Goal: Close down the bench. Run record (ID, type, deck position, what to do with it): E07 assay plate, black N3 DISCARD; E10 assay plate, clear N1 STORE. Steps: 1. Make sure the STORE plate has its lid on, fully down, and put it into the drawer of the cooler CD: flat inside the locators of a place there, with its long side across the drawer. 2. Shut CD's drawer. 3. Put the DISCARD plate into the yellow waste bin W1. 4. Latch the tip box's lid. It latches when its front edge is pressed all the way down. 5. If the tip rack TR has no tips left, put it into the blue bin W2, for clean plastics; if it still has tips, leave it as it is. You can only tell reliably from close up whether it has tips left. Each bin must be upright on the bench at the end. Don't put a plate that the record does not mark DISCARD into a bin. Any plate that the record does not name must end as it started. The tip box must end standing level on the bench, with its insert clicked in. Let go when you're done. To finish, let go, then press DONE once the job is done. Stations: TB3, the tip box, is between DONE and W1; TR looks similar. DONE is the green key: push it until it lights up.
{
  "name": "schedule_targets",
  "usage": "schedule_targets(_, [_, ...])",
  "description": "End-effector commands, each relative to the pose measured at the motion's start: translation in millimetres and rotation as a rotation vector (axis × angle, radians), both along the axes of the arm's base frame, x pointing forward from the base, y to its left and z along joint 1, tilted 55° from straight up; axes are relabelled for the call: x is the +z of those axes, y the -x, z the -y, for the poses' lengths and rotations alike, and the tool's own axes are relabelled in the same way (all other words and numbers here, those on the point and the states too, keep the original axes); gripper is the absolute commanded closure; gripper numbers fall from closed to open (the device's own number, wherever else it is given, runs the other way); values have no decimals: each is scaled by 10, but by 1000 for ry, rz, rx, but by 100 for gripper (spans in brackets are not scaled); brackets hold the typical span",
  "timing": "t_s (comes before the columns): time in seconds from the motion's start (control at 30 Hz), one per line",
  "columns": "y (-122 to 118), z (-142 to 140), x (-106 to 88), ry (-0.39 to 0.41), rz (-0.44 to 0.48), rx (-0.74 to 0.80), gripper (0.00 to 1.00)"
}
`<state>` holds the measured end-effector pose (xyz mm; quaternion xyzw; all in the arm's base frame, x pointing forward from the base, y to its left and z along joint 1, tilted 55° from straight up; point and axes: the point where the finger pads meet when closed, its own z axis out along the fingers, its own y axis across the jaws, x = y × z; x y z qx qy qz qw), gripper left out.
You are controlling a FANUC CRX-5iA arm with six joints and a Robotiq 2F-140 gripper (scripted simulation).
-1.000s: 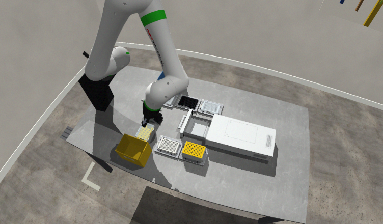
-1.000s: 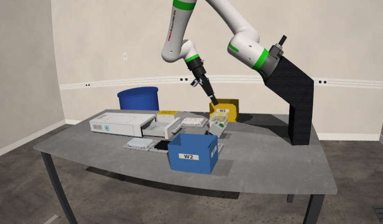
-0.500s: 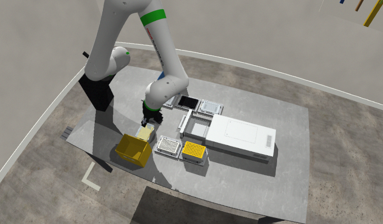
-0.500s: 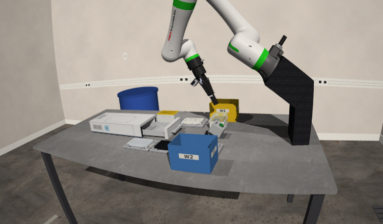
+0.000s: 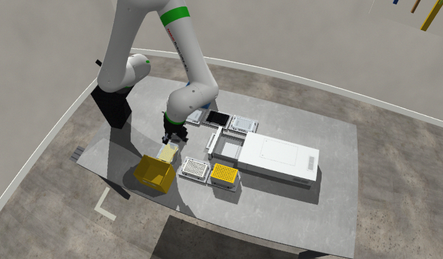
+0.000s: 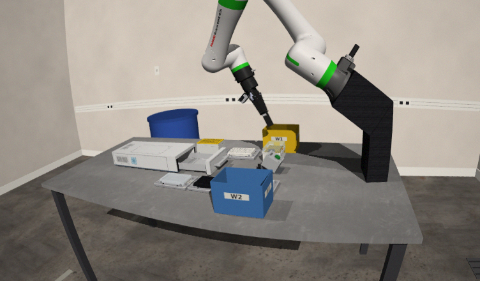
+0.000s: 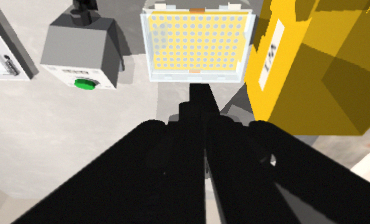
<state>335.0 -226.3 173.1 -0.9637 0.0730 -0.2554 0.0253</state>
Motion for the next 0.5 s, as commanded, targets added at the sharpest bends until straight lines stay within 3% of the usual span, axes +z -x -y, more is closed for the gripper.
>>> schedule_targets(0.0, [46,0,37,1,1,0,90])
schedule_targets(0.47, [216,-11,158,1,1,0,90])
